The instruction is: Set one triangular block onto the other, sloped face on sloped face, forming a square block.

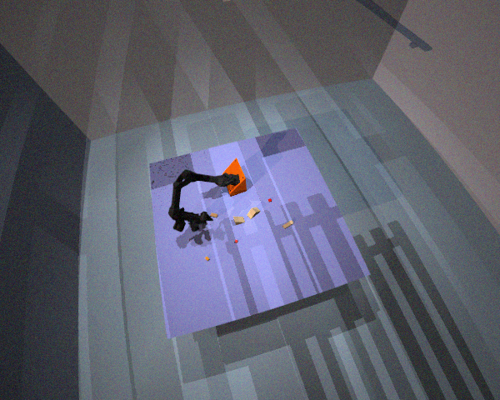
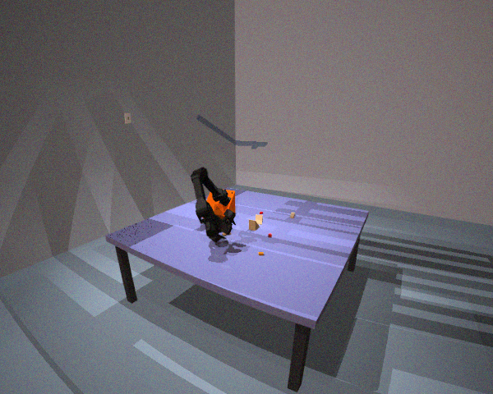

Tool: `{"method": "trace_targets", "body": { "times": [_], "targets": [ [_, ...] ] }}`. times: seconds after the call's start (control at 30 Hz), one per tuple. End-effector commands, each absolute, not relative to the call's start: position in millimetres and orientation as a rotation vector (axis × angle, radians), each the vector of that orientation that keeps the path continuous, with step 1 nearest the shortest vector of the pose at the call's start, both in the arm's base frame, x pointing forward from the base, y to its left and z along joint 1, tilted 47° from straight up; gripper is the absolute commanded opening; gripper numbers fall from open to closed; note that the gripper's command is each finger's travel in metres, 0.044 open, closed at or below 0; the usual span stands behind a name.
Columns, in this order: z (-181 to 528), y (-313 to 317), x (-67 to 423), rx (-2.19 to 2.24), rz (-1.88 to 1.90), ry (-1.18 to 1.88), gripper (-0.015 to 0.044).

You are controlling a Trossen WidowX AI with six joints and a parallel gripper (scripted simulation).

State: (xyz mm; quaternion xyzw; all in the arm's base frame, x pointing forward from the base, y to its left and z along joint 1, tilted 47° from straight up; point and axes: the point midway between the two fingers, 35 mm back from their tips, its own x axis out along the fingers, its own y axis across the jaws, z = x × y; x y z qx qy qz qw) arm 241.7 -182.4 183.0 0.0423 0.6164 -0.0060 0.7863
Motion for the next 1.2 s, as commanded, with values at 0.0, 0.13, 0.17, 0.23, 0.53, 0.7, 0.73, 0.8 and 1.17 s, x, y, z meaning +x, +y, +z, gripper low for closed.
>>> {"method": "trace_targets", "body": {
  "times": [0.0, 0.13, 0.17, 0.23, 0.53, 0.7, 0.73, 0.8, 1.17],
  "targets": [
    [140, -135, 268, -0.287, 0.368, 1.416, 0.044],
    [112, -98, 279, -0.554, 0.648, 1.429, 0.044],
    [105, -89, 281, -0.622, 0.72, 1.426, 0.044],
    [91, -70, 283, -0.757, 0.865, 1.414, 0.044],
    [34, 13, 267, -1.364, 1.55, 1.231, 0.044],
    [20, 32, 257, -1.511, 1.728, 1.148, 0.044],
    [20, 32, 257, -1.511, 1.728, 1.148, 0.044],
    [20, 32, 257, -1.511, 1.728, 1.148, 0.044],
    [-21, 25, 256, -1.511, 1.728, 1.149, 0.044]
  ]
}}
